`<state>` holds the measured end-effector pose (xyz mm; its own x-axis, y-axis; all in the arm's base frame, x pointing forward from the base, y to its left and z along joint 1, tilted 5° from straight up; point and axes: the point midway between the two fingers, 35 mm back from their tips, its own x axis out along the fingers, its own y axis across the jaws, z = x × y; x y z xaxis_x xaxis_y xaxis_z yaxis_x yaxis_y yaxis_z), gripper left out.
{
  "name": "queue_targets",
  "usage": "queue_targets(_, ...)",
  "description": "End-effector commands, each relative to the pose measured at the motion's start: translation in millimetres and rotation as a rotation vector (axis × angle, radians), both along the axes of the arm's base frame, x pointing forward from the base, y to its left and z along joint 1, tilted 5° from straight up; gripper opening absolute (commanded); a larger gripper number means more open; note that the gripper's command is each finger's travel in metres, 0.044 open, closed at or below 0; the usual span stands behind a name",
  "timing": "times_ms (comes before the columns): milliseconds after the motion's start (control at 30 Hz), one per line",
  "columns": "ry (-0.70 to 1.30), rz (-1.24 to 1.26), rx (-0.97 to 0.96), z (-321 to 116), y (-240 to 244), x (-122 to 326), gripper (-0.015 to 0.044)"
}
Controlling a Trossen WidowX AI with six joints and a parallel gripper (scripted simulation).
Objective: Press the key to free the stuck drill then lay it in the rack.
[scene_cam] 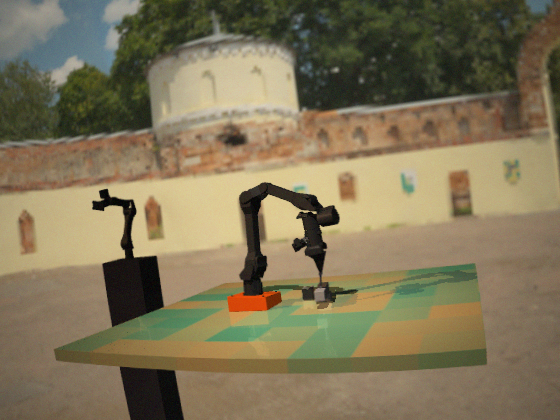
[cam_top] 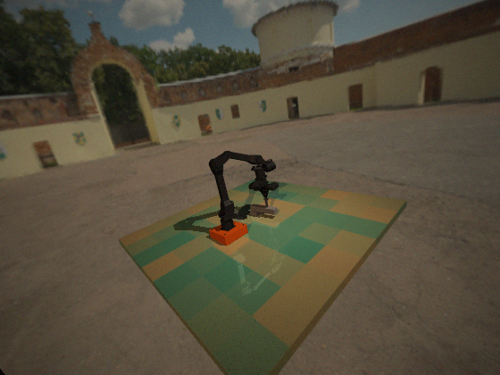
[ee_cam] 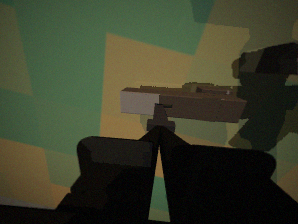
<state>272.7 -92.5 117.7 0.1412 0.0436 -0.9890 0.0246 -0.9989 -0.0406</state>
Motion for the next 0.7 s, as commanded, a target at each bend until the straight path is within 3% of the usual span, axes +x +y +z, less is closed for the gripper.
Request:
queue_targets(0, 0.063, 0.001, 0.011, -25.5, -1.2, -4.1, 0.0)
queue_targets(667, 0.063, 0.001, 0.011, -29.1, -1.9, -3.5, 0.0)
